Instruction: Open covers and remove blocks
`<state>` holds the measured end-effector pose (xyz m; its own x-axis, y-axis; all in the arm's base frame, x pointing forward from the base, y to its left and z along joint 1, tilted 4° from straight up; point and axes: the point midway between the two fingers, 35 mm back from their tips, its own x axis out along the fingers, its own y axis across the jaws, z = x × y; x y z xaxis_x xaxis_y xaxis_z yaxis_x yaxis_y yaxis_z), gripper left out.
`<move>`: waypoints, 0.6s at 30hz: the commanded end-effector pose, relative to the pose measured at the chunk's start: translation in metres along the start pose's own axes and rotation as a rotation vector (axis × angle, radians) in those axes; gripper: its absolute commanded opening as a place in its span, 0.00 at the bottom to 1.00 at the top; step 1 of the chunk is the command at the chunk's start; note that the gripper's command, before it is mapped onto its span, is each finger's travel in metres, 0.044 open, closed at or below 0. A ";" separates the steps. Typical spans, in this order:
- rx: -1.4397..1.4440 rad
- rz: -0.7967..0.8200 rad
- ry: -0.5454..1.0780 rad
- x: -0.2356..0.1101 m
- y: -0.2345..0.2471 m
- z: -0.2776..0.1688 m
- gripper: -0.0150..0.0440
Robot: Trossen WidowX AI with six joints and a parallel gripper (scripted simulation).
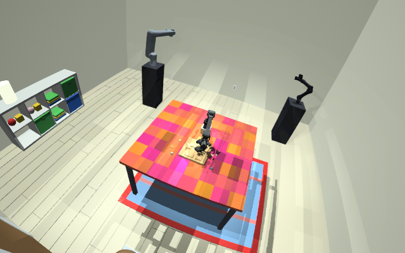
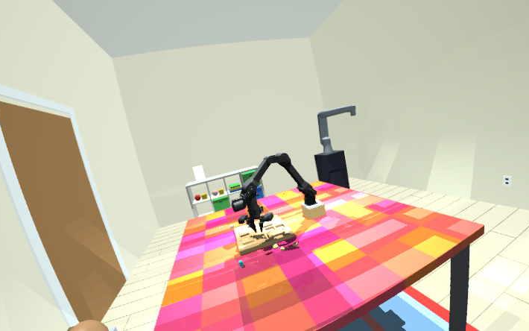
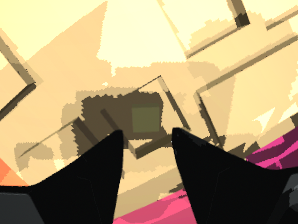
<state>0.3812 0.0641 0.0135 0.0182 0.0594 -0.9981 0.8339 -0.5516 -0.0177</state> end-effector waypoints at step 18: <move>0.004 -0.002 0.005 0.012 -0.001 -0.002 0.50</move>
<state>0.3825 0.0656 0.0052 0.0224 0.0602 -0.9979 0.8340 -0.5515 -0.0146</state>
